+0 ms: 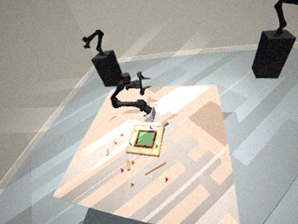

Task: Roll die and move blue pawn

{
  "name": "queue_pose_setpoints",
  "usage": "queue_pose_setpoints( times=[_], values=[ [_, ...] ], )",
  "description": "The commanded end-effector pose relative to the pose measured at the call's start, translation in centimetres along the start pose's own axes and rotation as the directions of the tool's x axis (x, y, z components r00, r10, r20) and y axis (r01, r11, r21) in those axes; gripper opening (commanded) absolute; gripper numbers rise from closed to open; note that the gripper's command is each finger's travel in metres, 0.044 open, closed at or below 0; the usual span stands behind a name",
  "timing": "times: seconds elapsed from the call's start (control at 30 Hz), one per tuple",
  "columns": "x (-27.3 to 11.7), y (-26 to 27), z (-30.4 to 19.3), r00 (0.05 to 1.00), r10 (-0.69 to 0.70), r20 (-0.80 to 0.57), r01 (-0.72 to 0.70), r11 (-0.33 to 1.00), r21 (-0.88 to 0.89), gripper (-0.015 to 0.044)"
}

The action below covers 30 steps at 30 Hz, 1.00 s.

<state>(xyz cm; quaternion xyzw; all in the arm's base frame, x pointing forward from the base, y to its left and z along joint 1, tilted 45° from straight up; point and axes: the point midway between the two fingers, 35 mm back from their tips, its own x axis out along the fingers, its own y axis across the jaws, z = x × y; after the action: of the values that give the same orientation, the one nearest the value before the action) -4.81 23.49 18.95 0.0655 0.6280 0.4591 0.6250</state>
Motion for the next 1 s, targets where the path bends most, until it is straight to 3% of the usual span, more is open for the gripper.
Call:
queue_pose_setpoints(
  times=[0.0,0.23,0.47,0.73,0.97],
  values=[
    [-0.5,-2.5,5.6,0.976,-0.135,0.173,0.137,0.991,0.002,0.0275],
    [-3.8,-9.1,13.5,0.834,-0.419,0.36,0.419,0.904,0.082,0.0275],
    [-9.9,-17.5,17.9,0.601,-0.713,0.363,0.697,0.689,0.2,0.0275],
    [-18.9,-27.0,17.5,0.31,-0.94,0.141,0.902,0.338,0.269,0.0275],
    [-26.7,-33.5,11.9,0.112,-0.976,-0.188,0.977,0.073,0.201,0.0275]
  ],
)
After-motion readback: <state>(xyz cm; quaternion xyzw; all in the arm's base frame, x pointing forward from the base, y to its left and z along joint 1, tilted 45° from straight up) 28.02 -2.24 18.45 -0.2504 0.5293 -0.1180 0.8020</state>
